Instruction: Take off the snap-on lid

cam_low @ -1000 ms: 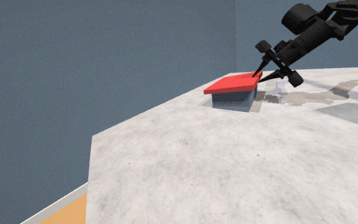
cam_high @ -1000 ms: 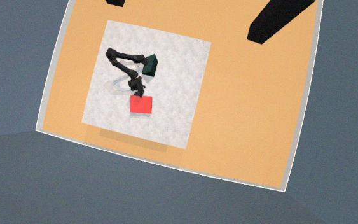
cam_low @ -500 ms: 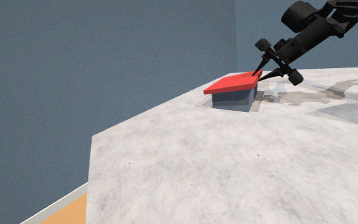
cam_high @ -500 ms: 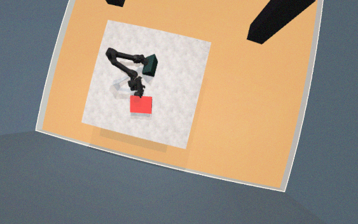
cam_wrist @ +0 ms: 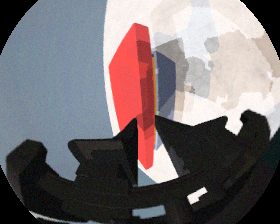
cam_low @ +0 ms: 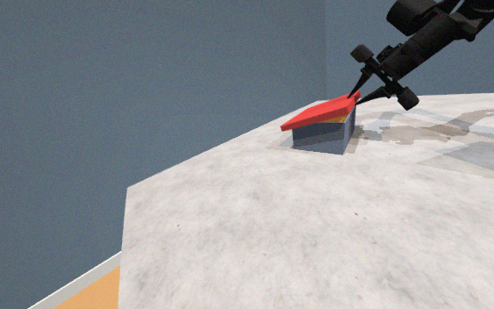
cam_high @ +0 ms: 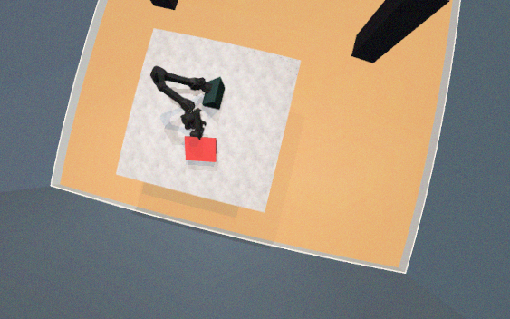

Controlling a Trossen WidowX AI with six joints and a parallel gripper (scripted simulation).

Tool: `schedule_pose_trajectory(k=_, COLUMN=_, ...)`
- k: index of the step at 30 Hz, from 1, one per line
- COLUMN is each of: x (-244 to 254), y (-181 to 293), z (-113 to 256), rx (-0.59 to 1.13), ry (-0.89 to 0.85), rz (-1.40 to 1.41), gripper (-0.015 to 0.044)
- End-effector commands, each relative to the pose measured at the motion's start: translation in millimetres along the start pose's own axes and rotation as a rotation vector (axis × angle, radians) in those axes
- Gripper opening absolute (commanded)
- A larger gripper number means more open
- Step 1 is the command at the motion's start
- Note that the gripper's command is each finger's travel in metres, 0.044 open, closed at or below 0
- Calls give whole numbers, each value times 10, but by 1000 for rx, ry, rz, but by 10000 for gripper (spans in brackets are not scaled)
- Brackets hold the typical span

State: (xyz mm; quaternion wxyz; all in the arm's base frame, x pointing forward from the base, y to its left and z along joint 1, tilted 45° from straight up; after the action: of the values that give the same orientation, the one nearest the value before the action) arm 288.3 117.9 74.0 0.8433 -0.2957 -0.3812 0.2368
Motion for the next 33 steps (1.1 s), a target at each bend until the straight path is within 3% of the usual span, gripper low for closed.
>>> schedule_pose_trajectory(k=1, x=67, y=2, z=30, rx=-1, ry=-2, rz=-3, gripper=0)
schedule_pose_trajectory(k=33, x=535, y=16, z=128, rx=0, ry=-3, rz=-5, gripper=0)
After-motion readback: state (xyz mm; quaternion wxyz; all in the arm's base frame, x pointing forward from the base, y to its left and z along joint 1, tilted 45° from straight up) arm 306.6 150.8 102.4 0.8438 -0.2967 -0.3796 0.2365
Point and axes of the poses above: the point midway between the two fingers, 35 mm back from their tips, its own z axis back along the fingers, its own x axis across the jaws, y = z × x, the point moved 10 cm from there along z, back along the fingers, and after that the axes turned 2 degrees about -z, right-handed, at the moved point
